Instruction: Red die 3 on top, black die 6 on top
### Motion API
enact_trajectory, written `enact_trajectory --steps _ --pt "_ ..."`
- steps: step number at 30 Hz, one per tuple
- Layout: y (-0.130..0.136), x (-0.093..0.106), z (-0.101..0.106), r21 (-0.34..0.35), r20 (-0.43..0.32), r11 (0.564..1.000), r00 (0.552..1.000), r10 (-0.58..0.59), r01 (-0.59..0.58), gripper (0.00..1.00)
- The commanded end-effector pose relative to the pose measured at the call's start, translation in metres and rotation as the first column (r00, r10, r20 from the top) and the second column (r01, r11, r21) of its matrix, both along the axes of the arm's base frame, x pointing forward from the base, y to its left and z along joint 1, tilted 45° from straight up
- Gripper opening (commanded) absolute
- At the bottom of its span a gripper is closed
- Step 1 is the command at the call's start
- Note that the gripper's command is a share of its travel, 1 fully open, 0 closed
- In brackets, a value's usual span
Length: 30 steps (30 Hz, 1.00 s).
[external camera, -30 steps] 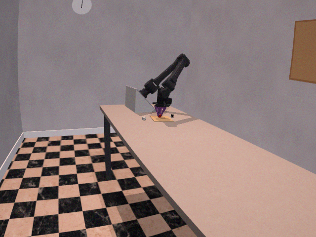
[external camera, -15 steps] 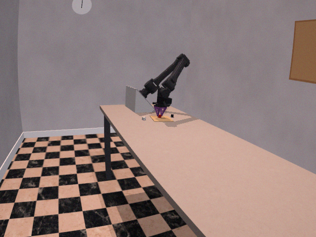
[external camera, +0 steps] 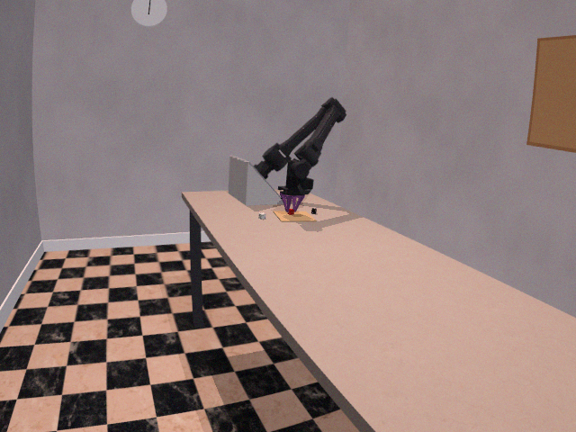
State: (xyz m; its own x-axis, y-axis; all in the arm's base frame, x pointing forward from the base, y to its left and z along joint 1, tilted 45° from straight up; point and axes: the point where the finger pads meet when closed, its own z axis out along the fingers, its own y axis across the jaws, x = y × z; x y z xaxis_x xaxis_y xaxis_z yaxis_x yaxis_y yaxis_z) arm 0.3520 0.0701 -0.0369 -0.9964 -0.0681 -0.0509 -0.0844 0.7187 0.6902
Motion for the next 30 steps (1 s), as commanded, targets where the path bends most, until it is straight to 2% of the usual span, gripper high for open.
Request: enact_trajectory --steps 1,4,14,16,25,29,30 --pt "-0.008 0.005 0.002 0.002 0.009 1.000 1.000 -0.021 0.021 0.35" --pt "-0.017 0.021 0.018 -0.005 0.053 1.000 0.998 -0.019 0.020 0.35" --pt "-0.052 0.021 0.054 -0.013 0.057 1.000 0.998 -0.018 0.019 0.35" --pt "-0.052 0.021 0.054 -0.013 0.057 1.000 0.998 -0.018 0.019 0.35" --pt "-0.075 0.020 0.079 -0.015 0.058 1.000 0.998 -0.017 0.018 0.35" --pt "-0.063 0.017 0.075 -0.010 0.042 1.000 0.999 0.017 -0.017 0.35" --pt "-0.065 0.013 0.073 -0.007 0.035 1.000 0.999 0.008 -0.008 1.00"
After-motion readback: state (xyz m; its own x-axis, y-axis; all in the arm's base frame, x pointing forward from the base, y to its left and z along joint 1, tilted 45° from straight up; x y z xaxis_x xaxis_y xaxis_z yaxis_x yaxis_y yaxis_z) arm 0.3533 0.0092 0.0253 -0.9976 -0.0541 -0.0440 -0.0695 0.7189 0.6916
